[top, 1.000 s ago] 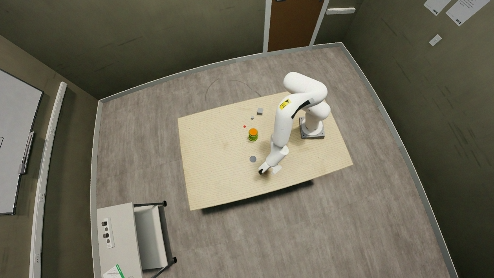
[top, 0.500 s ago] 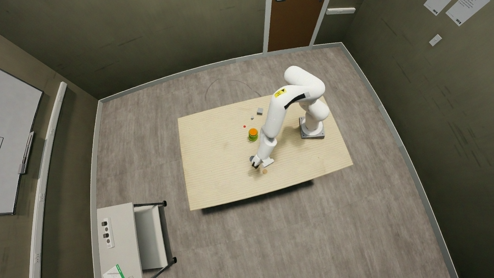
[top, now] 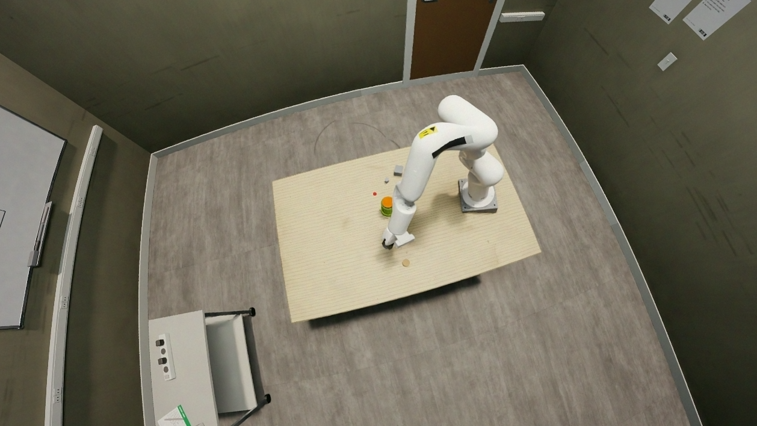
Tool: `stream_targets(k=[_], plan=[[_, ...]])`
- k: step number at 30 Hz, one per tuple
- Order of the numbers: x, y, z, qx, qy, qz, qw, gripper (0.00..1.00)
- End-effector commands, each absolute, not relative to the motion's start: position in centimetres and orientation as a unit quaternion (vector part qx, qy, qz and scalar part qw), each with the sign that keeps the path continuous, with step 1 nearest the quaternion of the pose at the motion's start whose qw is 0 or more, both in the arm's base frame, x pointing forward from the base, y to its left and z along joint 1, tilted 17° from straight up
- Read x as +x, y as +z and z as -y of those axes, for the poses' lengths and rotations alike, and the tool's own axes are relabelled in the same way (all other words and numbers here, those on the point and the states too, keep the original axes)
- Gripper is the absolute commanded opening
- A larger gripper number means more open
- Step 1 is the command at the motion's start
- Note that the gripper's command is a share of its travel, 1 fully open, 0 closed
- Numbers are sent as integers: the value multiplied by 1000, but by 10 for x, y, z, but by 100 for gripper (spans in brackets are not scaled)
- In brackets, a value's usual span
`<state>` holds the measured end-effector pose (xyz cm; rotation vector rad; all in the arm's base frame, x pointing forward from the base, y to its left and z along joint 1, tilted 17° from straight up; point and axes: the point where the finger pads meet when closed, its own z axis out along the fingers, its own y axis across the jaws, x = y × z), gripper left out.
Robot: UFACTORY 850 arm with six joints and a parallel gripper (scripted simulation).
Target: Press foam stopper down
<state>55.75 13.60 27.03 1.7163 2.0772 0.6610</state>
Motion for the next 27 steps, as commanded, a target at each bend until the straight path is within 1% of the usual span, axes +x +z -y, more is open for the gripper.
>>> stream_targets(k=[1, 4, 5, 14, 15, 27], plan=[[558, 271, -135, 608, 236, -736, 182, 0], [558, 271, -135, 608, 236, -736, 182, 0], [554, 273, -119, 620, 228, -731, 173, 0], [554, 273, -119, 620, 228, -731, 173, 0], [550, 275, -102, 632, 219, -725, 164, 0], [550, 275, -102, 632, 219, -725, 164, 0]])
